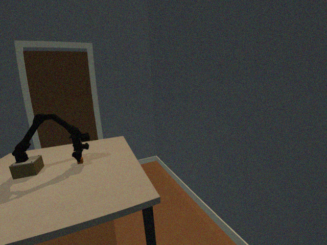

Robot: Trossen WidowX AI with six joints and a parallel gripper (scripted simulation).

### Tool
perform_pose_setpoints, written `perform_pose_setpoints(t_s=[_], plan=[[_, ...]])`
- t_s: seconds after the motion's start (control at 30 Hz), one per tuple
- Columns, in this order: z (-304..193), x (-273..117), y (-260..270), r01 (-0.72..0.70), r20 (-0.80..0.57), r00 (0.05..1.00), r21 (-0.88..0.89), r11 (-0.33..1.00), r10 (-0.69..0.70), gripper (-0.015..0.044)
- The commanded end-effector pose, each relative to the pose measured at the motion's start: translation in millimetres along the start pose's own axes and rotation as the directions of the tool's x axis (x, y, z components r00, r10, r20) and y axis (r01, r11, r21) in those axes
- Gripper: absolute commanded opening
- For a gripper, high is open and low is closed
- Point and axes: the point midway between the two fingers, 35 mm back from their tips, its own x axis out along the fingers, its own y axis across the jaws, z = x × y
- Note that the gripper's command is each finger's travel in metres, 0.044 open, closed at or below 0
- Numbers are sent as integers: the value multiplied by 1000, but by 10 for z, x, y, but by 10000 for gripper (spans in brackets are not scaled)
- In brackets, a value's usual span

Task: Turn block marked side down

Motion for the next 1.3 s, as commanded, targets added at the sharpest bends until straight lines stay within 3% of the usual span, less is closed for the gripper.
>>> perform_pose_setpoints(t_s=[0.0,0.13,0.7,0.8,0.93,1.27], plan=[[-2,17,9,-6,-1,1000,-5,1000,6,282],[-2,17,9,-6,-1,1000,-5,1000,6,177],[-2,17,9,-6,-1,1000,-5,1000,6,64],[2,-93,8,-6,-1,1000,-5,1000,6,0],[1,-284,7,-6,-1,1000,-5,1000,6,0],[23,-230,8,-6,81,997,-5,1000,6,0]])
